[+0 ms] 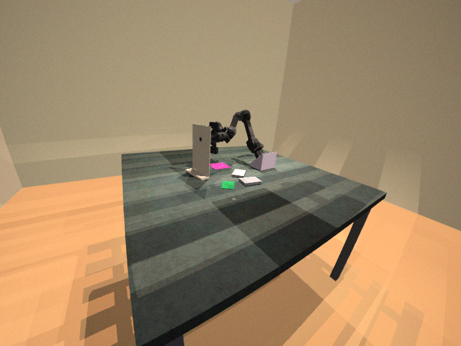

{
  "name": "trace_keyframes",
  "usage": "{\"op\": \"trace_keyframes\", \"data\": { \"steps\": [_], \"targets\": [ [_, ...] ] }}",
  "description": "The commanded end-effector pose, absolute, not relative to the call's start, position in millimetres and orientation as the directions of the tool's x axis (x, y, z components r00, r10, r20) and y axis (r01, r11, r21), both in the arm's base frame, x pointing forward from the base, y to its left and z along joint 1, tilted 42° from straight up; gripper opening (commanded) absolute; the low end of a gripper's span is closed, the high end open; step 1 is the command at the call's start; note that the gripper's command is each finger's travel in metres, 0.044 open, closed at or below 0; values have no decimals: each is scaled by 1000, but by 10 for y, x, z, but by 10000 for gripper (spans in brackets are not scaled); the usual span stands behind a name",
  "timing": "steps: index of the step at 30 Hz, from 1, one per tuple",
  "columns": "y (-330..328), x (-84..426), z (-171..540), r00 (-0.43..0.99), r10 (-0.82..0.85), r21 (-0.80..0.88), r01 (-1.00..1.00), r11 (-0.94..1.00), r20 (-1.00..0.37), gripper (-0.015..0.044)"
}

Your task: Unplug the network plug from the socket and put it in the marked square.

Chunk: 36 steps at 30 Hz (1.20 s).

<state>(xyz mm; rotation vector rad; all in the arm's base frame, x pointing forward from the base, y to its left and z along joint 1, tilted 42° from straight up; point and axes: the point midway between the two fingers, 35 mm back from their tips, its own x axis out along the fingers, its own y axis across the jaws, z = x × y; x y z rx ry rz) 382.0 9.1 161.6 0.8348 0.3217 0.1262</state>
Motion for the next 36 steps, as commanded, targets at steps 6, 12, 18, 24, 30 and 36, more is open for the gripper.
{"op": "trace_keyframes", "data": {
  "steps": [6,12,18,24,30,36],
  "targets": [
    [85,3763,1615,944,235,746,17,665,-231,0],
    [83,3733,1618,944,235,746,18,665,-231,0],
    [78,3705,1622,944,235,746,18,665,-232,0],
    [75,3677,1626,944,235,746,18,665,-232,0],
    [71,3648,1630,944,235,746,18,665,-232,0],
    [67,3620,1633,944,235,746,18,666,-232,0]
  ]
}}
